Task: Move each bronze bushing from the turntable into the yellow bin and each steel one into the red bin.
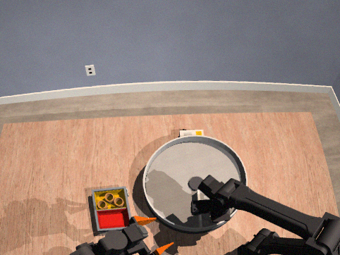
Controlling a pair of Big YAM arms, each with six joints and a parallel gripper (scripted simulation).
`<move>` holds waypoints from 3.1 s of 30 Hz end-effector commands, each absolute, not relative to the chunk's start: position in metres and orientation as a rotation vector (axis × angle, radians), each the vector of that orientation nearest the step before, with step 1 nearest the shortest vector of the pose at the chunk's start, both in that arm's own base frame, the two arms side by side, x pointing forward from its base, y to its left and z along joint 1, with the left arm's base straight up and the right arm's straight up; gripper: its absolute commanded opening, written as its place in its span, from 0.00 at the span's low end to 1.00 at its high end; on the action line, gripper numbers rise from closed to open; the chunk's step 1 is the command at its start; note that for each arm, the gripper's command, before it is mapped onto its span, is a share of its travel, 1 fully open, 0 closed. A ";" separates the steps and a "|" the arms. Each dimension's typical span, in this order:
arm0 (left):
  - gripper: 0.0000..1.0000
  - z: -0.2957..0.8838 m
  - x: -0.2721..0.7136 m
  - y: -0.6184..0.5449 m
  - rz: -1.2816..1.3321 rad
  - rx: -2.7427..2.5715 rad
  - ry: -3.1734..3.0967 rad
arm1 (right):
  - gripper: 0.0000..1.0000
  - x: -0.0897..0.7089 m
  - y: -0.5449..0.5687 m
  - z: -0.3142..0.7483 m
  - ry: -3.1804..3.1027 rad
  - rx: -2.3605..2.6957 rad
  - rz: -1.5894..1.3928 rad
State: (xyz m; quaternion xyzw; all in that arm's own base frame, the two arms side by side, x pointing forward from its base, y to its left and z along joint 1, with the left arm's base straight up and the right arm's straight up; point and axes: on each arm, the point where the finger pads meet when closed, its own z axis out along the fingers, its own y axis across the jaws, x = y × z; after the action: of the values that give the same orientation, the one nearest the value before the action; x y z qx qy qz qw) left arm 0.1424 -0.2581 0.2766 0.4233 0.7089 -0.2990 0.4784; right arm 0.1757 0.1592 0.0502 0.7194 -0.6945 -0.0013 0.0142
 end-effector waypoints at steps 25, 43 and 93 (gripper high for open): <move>1.00 0.295 0.143 -0.260 -0.739 1.028 1.699 | 0.00 0.191 0.173 0.100 -2.211 2.295 0.005; 1.00 0.323 0.160 -0.231 -0.672 0.923 1.770 | 0.00 0.192 0.173 0.150 -2.208 2.292 0.004; 1.00 0.402 0.119 -0.016 -0.073 0.180 2.240 | 0.00 0.174 0.610 0.107 -2.207 2.289 -0.014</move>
State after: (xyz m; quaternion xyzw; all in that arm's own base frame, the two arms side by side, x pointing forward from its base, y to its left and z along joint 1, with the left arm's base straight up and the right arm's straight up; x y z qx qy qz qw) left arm 0.1261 -0.0221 0.3707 0.0972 0.9115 -0.0232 0.3991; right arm 0.1647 0.5821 0.0796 0.7215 -0.6922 0.0095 0.0123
